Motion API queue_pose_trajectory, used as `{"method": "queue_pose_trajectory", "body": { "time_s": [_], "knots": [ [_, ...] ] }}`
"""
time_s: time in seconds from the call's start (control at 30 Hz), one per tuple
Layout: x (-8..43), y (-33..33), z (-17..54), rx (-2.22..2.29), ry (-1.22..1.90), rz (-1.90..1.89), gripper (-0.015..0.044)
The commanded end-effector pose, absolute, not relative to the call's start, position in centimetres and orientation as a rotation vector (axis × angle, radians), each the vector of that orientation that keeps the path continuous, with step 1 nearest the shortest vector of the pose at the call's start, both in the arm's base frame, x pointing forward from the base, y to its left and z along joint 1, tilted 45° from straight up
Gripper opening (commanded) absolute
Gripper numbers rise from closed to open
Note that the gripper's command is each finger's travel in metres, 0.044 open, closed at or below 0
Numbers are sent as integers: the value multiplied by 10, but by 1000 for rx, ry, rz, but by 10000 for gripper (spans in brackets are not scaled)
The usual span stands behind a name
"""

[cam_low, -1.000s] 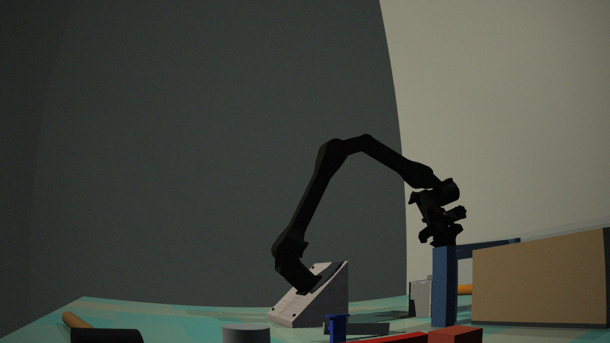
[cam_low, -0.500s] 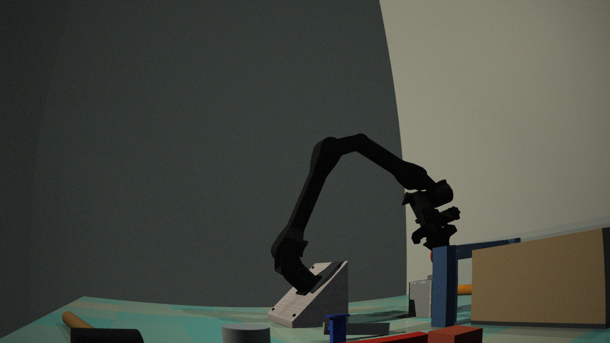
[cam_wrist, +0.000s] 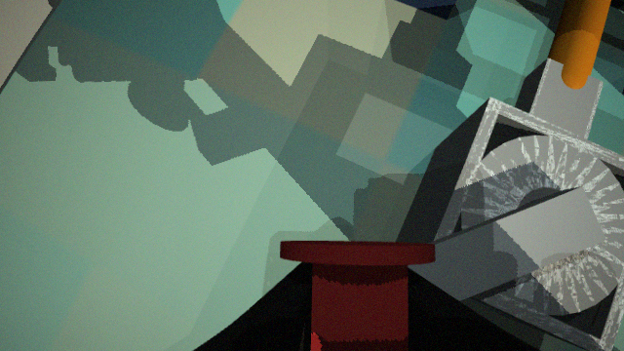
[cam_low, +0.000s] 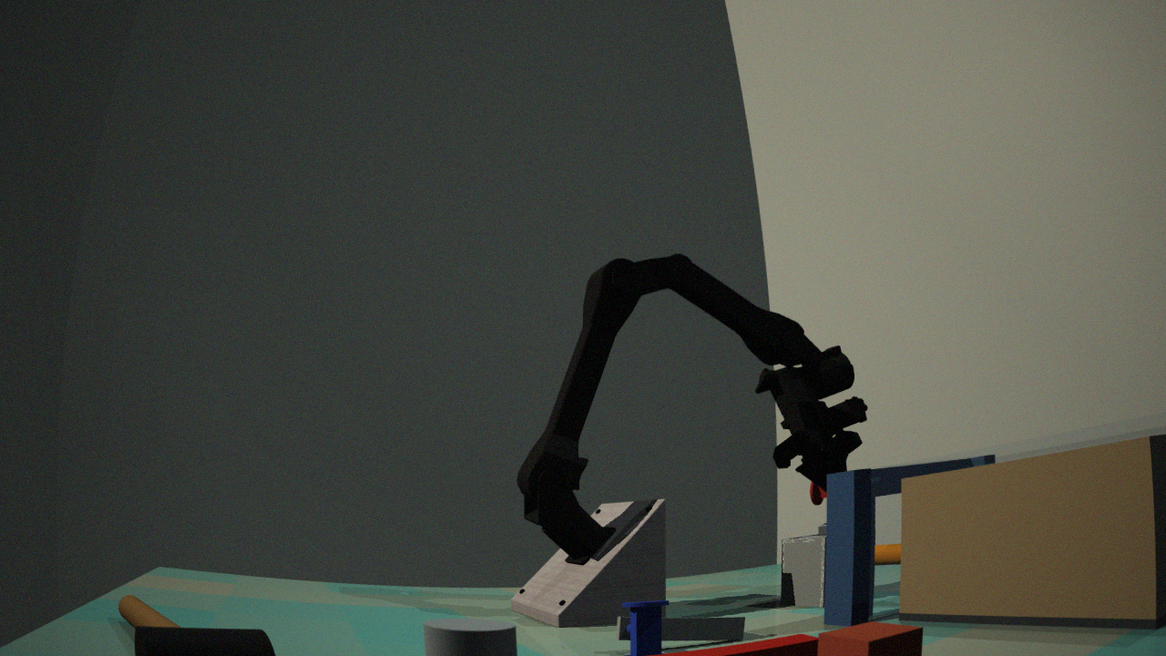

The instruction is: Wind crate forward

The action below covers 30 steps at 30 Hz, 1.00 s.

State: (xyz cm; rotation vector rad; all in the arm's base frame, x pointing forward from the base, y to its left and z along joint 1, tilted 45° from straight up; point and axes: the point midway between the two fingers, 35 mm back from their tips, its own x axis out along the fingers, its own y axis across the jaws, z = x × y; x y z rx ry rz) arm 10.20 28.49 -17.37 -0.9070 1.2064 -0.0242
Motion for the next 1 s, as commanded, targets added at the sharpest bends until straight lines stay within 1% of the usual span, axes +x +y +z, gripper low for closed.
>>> {"method": "queue_pose_trajectory", "body": {
  "time_s": [0.0,0.97],
  "knots": [
    [92,275,-170,-929,1224,-29,0],
    [77,252,-148,-931,1226,-30,0]
  ]
}}
